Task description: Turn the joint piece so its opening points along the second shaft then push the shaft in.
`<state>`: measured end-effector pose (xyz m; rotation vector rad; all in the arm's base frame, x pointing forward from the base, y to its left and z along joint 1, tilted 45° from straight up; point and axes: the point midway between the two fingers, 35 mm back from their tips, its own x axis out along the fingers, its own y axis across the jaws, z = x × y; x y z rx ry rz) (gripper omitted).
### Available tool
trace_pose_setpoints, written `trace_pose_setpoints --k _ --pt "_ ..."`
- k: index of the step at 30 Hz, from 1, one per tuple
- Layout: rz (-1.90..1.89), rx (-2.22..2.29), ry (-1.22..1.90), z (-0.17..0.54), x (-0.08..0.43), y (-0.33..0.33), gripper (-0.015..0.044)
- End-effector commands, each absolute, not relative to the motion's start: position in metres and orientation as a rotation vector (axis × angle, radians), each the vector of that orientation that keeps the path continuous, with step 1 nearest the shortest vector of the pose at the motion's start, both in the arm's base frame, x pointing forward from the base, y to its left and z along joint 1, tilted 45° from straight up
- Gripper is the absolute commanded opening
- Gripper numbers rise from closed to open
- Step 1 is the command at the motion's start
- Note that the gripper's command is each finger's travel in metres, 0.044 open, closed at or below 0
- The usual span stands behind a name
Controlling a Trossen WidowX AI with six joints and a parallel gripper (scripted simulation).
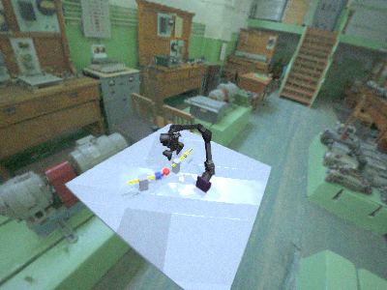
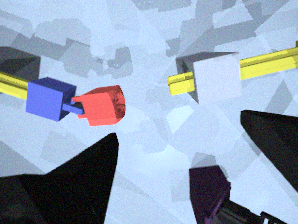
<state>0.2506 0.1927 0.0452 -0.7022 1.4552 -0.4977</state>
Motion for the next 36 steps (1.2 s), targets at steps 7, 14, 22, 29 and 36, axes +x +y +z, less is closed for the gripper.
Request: trace_pose_setpoints --k 7,14,22,29,36 --pt "-0.703 -0.519 1.346 0.041 0.250 0.187 0.0440" --pt "-0.838 -0.373 1.250 0.039 0.250 0.186 0.0440" --pt "-0.980 -0.206 1.128 0.037 0.250 0.184 0.0440" --pt "-1.093 -0.059 1.011 0.035 0.250 0.182 0.0440" --pt "-1.194 0.088 0.884 0.033 0.250 0.180 0.0440"
